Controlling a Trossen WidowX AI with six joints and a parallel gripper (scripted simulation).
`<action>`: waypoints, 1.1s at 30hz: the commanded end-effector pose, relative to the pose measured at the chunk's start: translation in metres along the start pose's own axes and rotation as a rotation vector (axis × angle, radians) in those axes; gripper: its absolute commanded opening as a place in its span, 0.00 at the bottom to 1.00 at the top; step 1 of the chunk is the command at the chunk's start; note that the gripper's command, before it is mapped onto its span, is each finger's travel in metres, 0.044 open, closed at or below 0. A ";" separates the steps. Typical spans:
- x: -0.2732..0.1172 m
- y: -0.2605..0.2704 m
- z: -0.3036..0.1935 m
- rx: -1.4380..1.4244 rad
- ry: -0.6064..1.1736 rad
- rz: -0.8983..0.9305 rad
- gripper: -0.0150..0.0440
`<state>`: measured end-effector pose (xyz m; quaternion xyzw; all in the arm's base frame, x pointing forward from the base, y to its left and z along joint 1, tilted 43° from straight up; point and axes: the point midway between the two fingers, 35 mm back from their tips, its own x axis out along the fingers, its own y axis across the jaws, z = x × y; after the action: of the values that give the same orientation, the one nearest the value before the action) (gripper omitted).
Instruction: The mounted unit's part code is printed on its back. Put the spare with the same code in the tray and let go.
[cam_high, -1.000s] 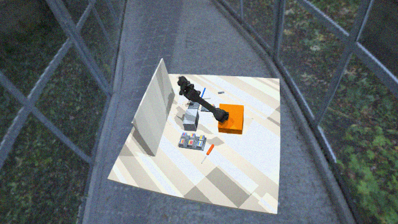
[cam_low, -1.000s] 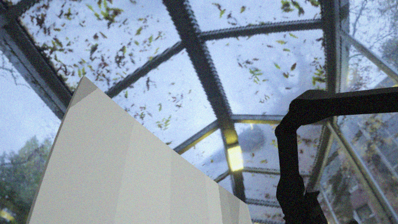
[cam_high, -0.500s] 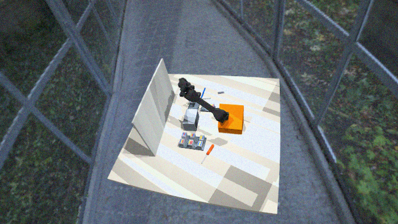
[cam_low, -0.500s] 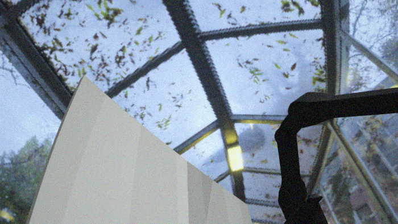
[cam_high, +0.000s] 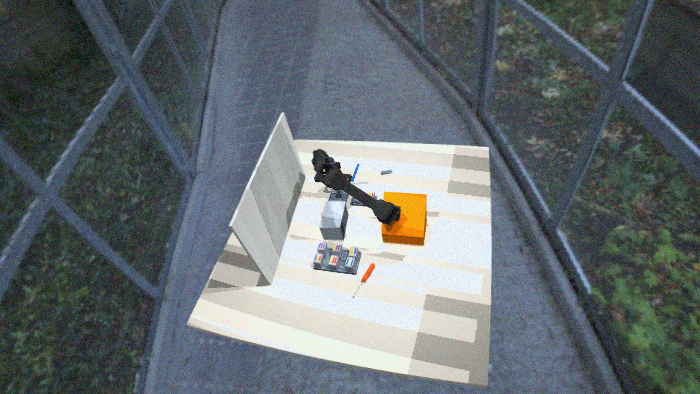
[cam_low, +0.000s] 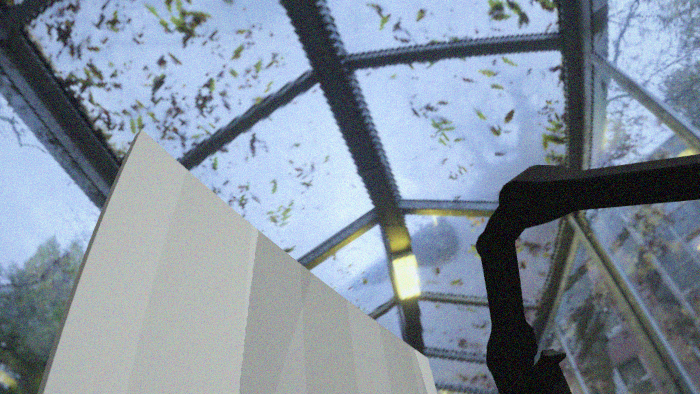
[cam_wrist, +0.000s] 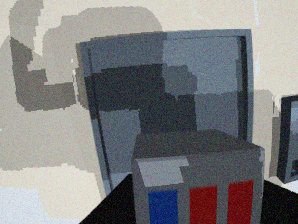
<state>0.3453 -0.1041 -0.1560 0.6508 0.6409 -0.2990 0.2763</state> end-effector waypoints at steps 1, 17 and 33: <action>0.004 0.000 -0.001 0.004 0.005 0.004 0.25; 0.022 -0.002 -0.002 0.003 0.008 0.004 0.25; 0.034 -0.005 -0.003 -0.001 0.005 -0.001 0.34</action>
<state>0.3404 -0.0781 -0.1796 0.6508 0.6422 -0.2974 0.2748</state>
